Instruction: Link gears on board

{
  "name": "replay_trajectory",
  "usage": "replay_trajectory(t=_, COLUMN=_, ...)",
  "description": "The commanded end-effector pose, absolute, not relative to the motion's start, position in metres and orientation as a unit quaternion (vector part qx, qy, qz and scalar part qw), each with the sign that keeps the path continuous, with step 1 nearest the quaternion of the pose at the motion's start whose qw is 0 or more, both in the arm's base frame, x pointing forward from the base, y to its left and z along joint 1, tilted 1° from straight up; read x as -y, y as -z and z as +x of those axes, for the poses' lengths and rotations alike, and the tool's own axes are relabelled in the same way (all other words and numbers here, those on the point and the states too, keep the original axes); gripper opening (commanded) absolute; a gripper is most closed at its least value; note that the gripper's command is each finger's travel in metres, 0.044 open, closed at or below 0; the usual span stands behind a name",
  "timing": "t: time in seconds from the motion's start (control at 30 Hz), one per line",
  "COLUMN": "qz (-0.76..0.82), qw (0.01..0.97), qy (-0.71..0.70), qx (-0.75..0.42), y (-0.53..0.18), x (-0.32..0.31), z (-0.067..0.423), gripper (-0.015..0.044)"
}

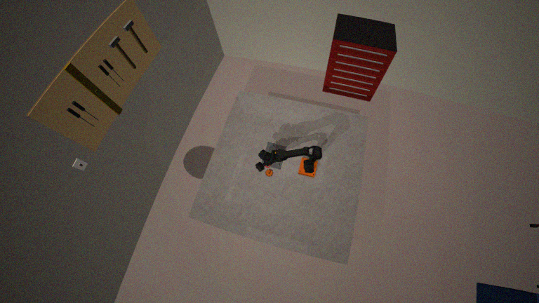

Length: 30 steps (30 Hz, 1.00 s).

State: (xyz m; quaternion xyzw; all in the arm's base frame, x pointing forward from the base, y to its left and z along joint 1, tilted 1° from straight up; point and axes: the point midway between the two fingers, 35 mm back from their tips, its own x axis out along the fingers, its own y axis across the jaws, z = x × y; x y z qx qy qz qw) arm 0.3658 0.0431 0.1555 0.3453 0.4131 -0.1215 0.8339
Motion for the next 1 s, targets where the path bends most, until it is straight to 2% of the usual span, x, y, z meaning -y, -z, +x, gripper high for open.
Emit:
replay_trajectory(t=0.0, qz=0.392, qw=0.75, qy=0.21, qx=-0.49, y=-0.121, x=-0.054, z=0.357, gripper=0.044)
replay_trajectory(t=0.2, qz=0.414, qw=0.584, qy=0.402, qx=-0.571, y=-0.072, x=-0.06, z=0.325, gripper=0.044)
replay_trajectory(t=0.97, qz=0.414, qw=0.579, qy=0.408, qx=-0.572, y=-0.041, x=-0.059, z=0.328, gripper=0.044)
